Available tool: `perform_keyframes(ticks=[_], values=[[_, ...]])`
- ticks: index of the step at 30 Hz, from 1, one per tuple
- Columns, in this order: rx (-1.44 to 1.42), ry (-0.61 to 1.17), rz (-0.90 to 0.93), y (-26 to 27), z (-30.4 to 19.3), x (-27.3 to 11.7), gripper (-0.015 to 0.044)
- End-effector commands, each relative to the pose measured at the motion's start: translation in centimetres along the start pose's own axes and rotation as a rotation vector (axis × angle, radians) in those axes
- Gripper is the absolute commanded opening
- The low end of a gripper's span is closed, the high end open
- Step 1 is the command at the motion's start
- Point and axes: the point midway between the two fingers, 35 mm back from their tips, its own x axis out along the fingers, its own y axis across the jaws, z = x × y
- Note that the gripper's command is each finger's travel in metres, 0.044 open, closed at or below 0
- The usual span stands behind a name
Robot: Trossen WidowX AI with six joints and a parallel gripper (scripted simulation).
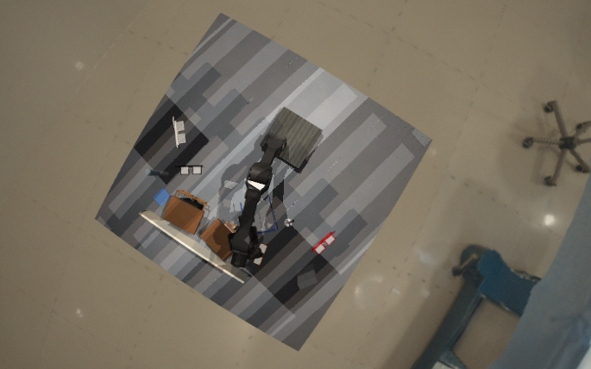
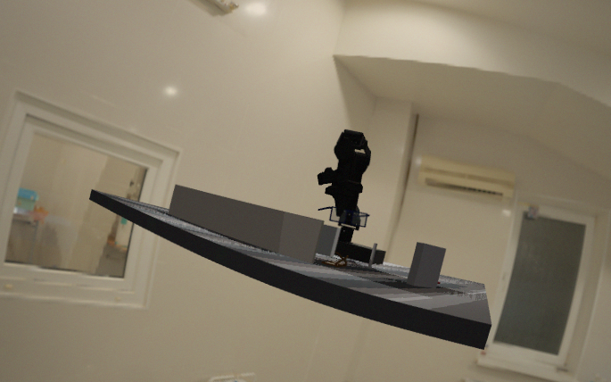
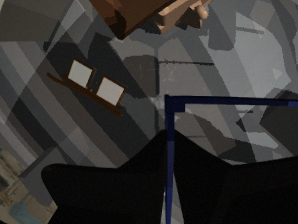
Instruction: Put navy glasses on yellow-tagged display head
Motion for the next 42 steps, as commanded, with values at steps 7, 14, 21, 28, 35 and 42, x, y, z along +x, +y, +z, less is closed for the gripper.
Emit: perform_keyframes(ticks=[7, 14, 21, 28, 35, 42], values=[[-0.239, 0.026, 0.060, -3.9, 2.7, -2.0, 0.0000], [-0.395, 0.025, 0.103, -6.5, 4.2, -3.1, 0.0000], [-0.551, 0.011, 0.149, -9.2, 5.4, -4.1, 0.0000], [-0.708, -0.018, 0.193, -11.8, 6.2, -5.0, 0.0000], [-0.864, -0.061, 0.233, -14.4, 6.7, -5.8, 0.0000], [-1.021, -0.119, 0.265, -17.0, 6.9, -6.6, 0.0000]])
